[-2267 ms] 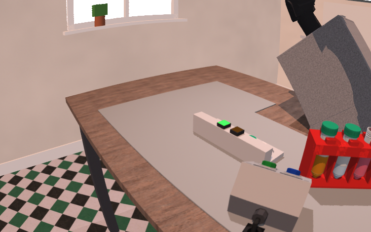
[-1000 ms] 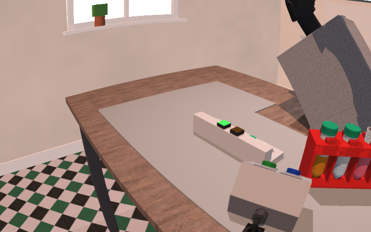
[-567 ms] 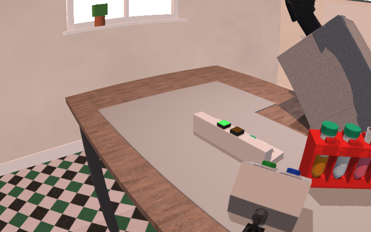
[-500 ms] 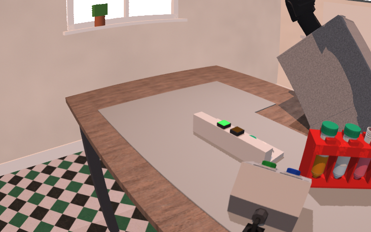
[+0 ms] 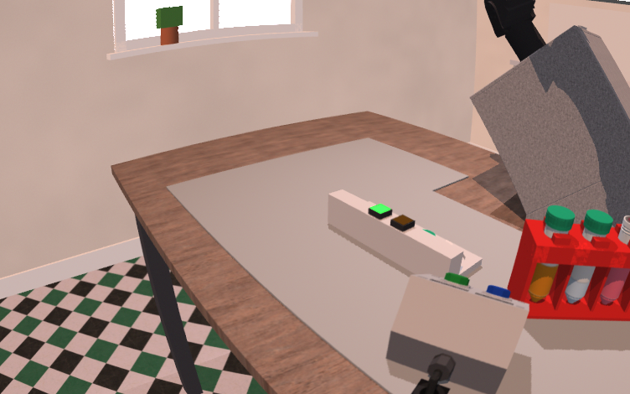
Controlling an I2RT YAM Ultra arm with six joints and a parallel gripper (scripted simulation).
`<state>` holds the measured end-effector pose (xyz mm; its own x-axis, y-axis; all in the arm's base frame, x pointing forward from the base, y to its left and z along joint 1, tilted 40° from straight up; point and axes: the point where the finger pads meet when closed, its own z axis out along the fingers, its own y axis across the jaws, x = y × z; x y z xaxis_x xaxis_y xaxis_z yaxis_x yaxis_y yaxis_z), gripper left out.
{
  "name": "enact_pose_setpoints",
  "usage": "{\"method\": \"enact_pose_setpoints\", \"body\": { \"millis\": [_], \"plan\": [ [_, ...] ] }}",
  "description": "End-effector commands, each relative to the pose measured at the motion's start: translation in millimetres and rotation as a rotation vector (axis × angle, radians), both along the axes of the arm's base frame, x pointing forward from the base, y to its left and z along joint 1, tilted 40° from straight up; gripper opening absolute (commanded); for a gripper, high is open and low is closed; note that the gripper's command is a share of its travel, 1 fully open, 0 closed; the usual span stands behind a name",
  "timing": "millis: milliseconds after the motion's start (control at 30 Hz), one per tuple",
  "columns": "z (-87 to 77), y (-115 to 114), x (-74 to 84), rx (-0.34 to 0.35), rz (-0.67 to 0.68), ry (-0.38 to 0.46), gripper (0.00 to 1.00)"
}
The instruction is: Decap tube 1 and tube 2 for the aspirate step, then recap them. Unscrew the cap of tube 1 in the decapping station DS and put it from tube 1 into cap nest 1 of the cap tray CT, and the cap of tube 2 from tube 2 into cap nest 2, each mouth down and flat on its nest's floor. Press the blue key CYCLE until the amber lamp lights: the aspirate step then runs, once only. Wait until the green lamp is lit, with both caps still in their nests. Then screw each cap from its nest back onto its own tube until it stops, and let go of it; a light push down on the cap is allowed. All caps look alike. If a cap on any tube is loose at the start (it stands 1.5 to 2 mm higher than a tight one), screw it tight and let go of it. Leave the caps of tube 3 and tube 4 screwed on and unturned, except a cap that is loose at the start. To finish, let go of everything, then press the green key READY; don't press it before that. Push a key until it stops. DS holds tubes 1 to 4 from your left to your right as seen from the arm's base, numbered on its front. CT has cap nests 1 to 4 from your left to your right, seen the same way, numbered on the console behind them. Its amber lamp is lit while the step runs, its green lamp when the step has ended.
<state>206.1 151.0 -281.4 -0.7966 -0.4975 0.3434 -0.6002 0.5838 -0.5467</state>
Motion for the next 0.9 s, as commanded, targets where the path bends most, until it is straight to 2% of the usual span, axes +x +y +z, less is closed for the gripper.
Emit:
{"method": "enact_pose_setpoints", "body": {
  "millis": [0,133,633,700,800,867],
  "plan": [
    [1.6,4.8,2.0,0.010,0.003,-0.009,0.49],
    [2.0,5.1,1.9,0.007,0.033,0.017,0.49],
    [2.4,5.5,1.9,-0.039,0.493,0.400,0.49],
    [2.4,5.5,1.9,-0.039,0.493,0.400,0.49],
    [2.4,5.4,1.9,-0.048,0.585,0.476,0.49],
    [2.5,5.4,2.0,-0.050,0.604,0.493,0.49]
  ]
}}
